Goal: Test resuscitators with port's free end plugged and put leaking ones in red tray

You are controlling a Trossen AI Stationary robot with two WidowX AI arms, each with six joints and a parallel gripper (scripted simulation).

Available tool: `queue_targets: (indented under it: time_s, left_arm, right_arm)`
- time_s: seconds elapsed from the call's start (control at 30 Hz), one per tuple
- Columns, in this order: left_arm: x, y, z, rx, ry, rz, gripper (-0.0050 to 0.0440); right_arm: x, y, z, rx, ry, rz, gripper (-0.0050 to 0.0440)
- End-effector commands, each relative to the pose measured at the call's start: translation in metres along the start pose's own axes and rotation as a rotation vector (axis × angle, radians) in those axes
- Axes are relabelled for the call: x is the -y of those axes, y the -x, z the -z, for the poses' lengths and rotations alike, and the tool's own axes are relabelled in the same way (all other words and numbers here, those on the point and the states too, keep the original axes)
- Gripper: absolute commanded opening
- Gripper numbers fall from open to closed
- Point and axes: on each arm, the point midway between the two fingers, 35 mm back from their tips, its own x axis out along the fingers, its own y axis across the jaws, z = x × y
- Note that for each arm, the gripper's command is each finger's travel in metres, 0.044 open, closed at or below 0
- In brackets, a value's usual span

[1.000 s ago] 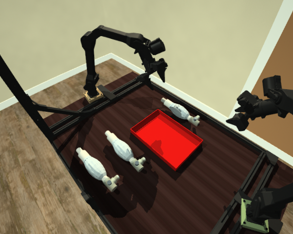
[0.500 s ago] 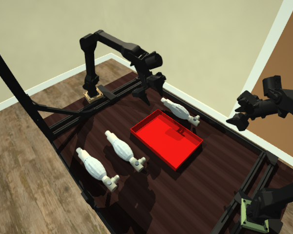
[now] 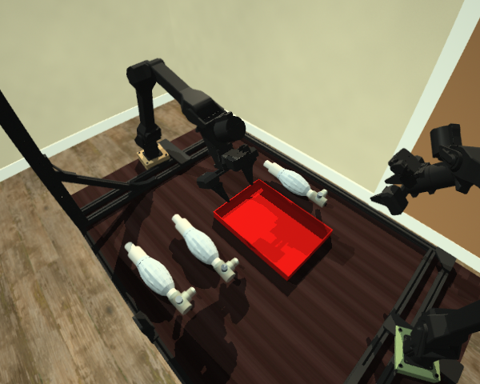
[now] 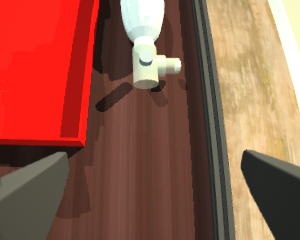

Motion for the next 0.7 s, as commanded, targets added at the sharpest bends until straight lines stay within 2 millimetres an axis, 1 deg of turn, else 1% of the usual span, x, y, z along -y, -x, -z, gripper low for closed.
queue_targets:
  time_s: [0.0,0.13,0.33,0.37,0.67]
  left_arm:
    - [0.058,-0.016,-0.001,0.001,-0.018,0.012,0.044]
    - [0.109,-0.023,0.001,0.021,-0.014,0.014,0.044]
    - [0.109,-0.023,0.001,0.021,-0.014,0.014,0.044]
    - [0.111,-0.019,0.0,0.026,-0.031,0.026,0.044]
    - [0.151,-0.026,0.006,0.044,-0.012,0.02,0.044]
  right_arm:
    - [-0.001,-0.001,0.001,-0.002,-0.001,-0.001,0.0409]
    - [-0.001,-0.001,0.001,-0.002,-0.001,-0.001,0.0409]
    - [-0.001,-0.001,0.001,-0.002,-0.001,-0.001,0.0409]
    - [0.0,0.0,0.0,-0.002,-0.001,0.0,0.0409]
    - [0.0,0.0,0.0,-0.002,-0.001,0.0,0.0409]
